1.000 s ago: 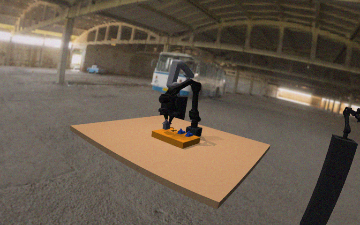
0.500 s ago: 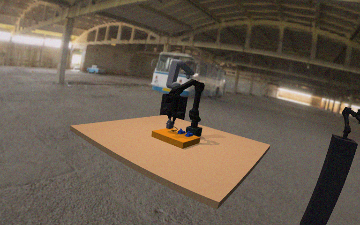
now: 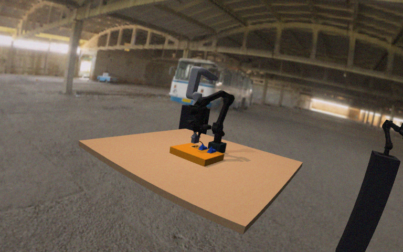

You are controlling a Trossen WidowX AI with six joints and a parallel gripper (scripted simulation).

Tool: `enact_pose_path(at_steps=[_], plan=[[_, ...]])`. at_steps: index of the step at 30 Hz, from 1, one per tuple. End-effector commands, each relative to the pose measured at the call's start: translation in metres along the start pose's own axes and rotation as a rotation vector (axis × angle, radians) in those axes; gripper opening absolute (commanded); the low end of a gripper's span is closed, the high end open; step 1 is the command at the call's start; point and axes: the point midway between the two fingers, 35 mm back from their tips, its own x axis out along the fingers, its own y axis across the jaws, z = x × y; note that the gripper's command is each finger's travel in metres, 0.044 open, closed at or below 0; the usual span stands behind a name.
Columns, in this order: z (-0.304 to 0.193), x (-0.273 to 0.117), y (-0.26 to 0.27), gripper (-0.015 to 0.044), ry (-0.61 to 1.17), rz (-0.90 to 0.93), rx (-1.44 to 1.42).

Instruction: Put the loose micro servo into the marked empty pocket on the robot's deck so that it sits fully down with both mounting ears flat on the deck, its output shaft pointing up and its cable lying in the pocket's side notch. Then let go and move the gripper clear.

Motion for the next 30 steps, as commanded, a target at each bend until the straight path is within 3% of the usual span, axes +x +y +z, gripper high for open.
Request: enact_pose_path(at_steps=[1, 30], plan=[[0.005, 0.001, -0.001, 0.0, 0.002, -0.004, -0.003], [0.004, 0.022, -0.001, 0.0, 0.002, -0.004, -0.003]])
